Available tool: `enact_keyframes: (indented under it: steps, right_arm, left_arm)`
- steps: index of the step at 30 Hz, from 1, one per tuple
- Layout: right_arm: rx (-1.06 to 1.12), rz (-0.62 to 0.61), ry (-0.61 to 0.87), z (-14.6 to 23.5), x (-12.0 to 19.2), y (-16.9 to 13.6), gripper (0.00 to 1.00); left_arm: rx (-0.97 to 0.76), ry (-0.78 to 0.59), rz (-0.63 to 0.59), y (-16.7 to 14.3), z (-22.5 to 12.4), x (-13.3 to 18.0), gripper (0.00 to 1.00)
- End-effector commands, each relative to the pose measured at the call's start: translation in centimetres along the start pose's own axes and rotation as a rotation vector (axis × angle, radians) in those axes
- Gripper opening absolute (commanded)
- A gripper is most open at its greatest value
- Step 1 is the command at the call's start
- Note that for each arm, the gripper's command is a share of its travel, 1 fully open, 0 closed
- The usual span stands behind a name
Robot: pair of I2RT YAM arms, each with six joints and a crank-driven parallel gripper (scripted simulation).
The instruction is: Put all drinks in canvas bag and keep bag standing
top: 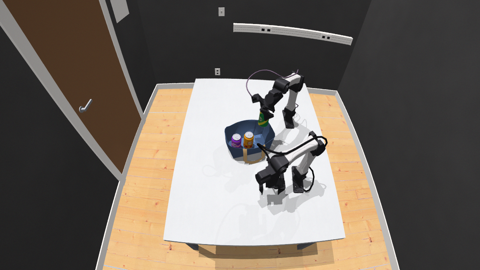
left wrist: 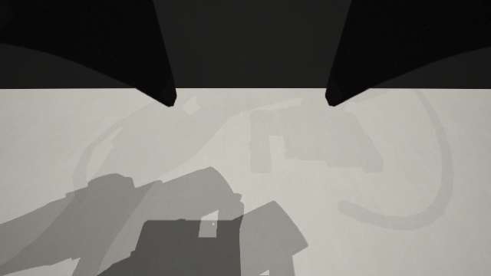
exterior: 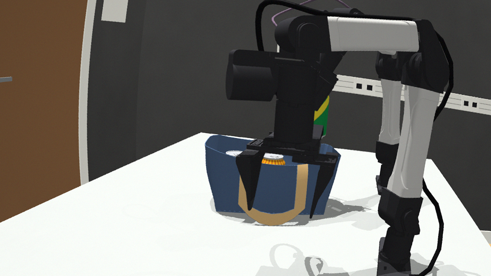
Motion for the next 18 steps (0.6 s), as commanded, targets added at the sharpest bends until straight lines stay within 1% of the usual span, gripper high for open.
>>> enact_keyframes:
  steps: [1,5,6,8,9,12,13,15,18]
  right_arm:
    - [-0.034,-0.049,0.0,0.7,1.1,1.2,0.74]
    - [-0.036,-0.05,0.001,1.7,1.1,1.7,0.74]
    - [-0.037,-0.072,0.019,1.7,1.4,2.0,0.74]
    - [-0.037,-0.072,0.019,1.7,1.4,2.0,0.74]
    - [-0.036,-0.049,0.0,2.1,1.1,2.0,0.74]
    - [-0.039,-0.056,0.008,3.2,0.9,2.5,0.74]
    - [-0.047,-0.084,0.028,3.0,1.2,2.7,0.74]
    - [-0.056,-0.1,0.041,2.3,2.2,2.5,0.74]
    - [-0.056,-0.112,0.039,1.8,2.1,2.9,0.74]
  left_arm:
    - [0.004,0.078,0.017,-0.2,0.5,1.7,1.0]
    - [0.004,0.078,0.017,-0.2,0.5,1.7,1.0]
    - [0.004,0.078,0.017,-0.2,0.5,1.7,1.0]
    - [0.004,0.078,0.017,-0.2,0.5,1.7,1.0]
    - [0.004,0.078,0.017,-0.2,0.5,1.7,1.0]
    - [0.004,0.078,0.017,-0.2,0.5,1.7,1.0]
    - [0.004,0.078,0.017,-0.2,0.5,1.7,1.0]
    - [0.004,0.078,0.017,-0.2,0.5,1.7,1.0]
    - [0.004,0.078,0.017,-0.2,0.5,1.7,1.0]
Point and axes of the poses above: on each arm, the point where the finger pads meet when closed, its own x axis back along the fingers, its own z axis across the jaws, y = z × x, the point moved 7 cm from there along x, back along the fingers, and after that the axes turned 12 degrees about x, right-handed, at the moved point
